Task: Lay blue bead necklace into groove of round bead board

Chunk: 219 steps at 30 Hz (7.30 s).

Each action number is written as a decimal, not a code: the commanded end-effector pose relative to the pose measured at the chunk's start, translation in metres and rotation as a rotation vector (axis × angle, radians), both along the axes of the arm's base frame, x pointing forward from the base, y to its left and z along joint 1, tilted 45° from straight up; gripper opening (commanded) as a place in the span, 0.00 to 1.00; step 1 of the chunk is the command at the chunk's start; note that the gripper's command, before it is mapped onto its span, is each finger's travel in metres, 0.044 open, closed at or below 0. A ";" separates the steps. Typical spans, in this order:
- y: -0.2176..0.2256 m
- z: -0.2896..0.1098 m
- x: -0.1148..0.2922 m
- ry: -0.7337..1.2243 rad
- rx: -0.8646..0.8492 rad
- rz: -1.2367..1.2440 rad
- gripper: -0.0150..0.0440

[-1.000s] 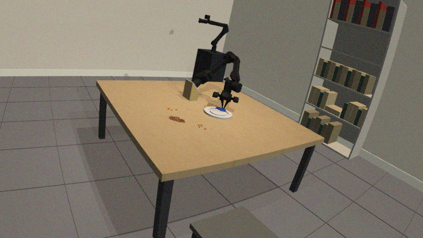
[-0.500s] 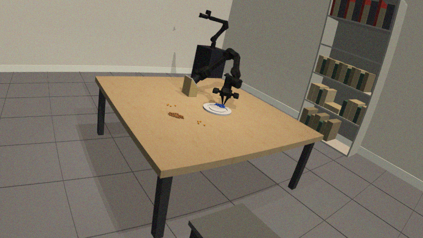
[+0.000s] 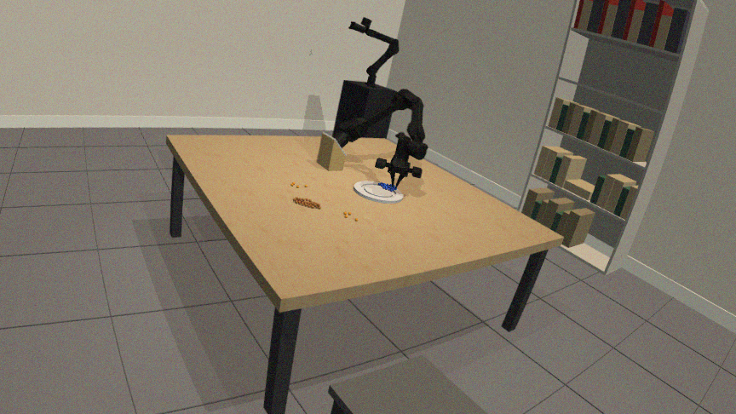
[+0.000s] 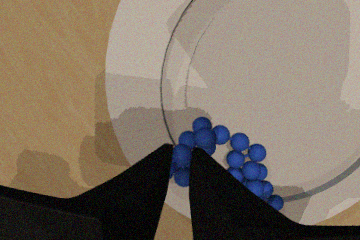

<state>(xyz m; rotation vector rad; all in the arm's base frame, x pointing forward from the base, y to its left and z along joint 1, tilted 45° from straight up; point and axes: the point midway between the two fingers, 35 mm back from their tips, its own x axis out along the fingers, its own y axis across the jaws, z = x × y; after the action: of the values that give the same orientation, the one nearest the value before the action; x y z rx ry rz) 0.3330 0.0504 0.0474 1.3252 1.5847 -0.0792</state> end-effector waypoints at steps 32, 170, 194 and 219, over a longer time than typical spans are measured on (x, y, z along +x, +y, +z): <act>-0.003 -0.008 0.019 -0.017 -0.004 -0.007 0.65; 0.012 -0.016 -0.063 -0.060 -0.017 0.058 0.25; 0.012 -0.016 -0.063 -0.060 -0.017 0.058 0.25; 0.007 -0.012 -0.065 -0.054 -0.014 0.056 0.25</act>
<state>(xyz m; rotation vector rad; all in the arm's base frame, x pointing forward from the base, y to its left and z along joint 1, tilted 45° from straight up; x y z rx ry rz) 0.2676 0.0601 0.0325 1.2589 1.5760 -0.0221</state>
